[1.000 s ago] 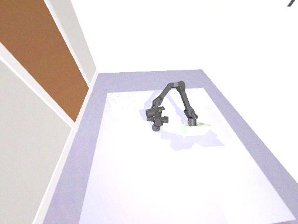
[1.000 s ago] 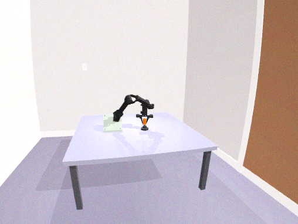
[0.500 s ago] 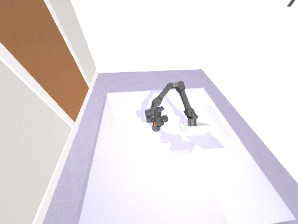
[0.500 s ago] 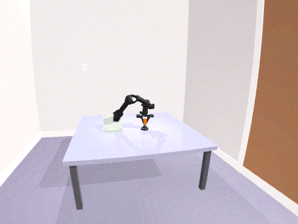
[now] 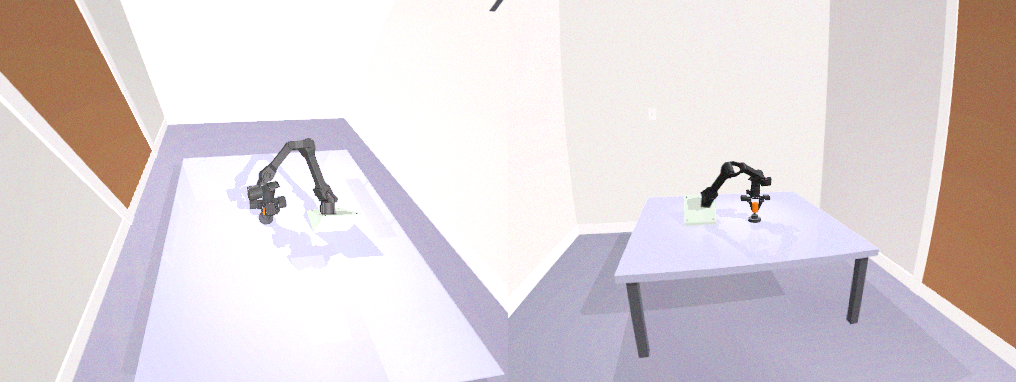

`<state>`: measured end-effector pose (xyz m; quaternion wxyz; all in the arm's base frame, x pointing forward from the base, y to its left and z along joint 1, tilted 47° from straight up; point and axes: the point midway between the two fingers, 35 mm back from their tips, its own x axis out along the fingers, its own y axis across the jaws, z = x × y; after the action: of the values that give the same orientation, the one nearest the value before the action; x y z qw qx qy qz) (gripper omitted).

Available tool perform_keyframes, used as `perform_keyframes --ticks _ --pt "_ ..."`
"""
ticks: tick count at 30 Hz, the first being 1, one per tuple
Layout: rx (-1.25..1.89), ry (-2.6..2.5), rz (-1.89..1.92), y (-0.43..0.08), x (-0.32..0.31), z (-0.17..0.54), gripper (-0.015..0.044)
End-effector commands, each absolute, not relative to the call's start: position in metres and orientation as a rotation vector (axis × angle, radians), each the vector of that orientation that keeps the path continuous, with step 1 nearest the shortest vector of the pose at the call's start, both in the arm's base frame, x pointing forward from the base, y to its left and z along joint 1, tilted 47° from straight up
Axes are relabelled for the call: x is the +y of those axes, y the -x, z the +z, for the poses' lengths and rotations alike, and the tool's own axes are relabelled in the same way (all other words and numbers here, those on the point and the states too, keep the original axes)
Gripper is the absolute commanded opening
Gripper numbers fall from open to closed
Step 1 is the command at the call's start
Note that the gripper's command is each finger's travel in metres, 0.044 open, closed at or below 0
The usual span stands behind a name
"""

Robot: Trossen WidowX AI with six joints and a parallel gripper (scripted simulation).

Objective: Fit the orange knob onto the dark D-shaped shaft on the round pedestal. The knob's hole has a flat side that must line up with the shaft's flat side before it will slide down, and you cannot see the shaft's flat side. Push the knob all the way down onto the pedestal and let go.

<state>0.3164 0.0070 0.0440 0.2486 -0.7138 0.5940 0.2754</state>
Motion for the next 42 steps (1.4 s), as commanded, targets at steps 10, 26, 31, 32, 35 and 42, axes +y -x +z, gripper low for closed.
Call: perform_keyframes --ticks 10,26,31,32,35,42 --pt "1.617 1.95 0.752 -0.3144 0.005 0.0417 0.0" --pt "1.617 1.95 0.752 -0.3151 0.0081 0.0461 0.0" --pt "1.604 2.036 0.872 -0.316 0.0084 0.0461 0.0" --pt "1.598 2.066 0.914 -0.3167 0.0086 0.0459 0.0" --pt "1.592 2.093 0.955 -0.3176 0.0086 0.0447 0.0" --pt "1.592 2.093 0.955 -0.3163 0.0073 0.0445 0.0"
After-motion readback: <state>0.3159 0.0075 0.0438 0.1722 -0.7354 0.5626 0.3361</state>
